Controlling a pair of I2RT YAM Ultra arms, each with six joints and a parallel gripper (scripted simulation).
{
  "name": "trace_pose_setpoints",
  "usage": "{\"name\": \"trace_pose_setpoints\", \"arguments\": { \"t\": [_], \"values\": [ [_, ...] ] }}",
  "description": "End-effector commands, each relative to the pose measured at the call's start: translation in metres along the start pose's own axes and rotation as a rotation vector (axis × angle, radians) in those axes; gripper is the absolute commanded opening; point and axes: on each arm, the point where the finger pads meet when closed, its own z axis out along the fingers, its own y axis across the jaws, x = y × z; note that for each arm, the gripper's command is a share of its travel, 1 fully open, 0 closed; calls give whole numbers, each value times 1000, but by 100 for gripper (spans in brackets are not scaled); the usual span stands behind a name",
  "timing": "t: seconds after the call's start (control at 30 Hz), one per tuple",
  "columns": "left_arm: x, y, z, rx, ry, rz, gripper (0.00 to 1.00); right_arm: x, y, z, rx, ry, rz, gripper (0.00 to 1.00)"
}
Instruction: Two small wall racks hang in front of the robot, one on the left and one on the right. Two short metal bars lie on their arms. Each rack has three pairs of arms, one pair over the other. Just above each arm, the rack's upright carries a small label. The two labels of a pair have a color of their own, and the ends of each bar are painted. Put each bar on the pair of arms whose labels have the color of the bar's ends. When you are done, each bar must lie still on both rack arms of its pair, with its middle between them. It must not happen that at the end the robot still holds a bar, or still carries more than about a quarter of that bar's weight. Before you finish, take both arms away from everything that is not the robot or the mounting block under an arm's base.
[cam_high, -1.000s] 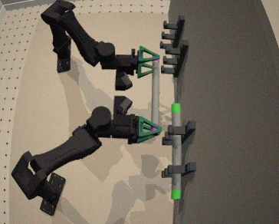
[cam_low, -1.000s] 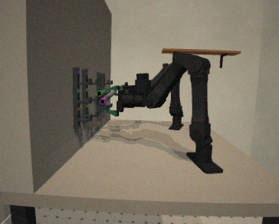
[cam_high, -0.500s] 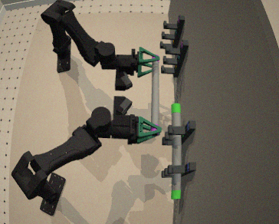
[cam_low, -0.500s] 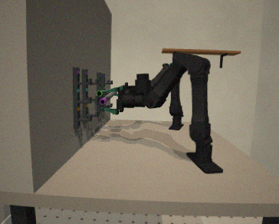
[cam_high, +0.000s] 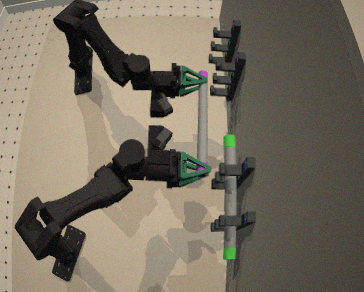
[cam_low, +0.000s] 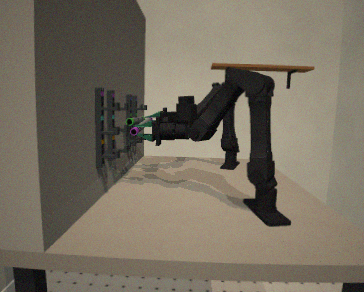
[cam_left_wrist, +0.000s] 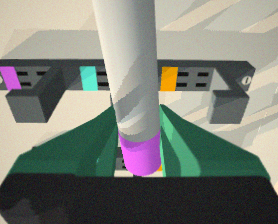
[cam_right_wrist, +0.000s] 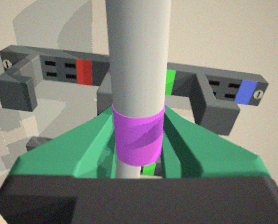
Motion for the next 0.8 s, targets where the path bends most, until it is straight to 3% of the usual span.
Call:
{"name": "trace_pose_setpoints", "arguments": {
  "t": [0.0,0.77],
  "values": [
    [1,5,5,-7,6,5,0,3,-26,-2,79,5,98,4],
    [1,9,5,-14,5,-6,0,-1,0,0,77,7,98,51]
  ]
}}
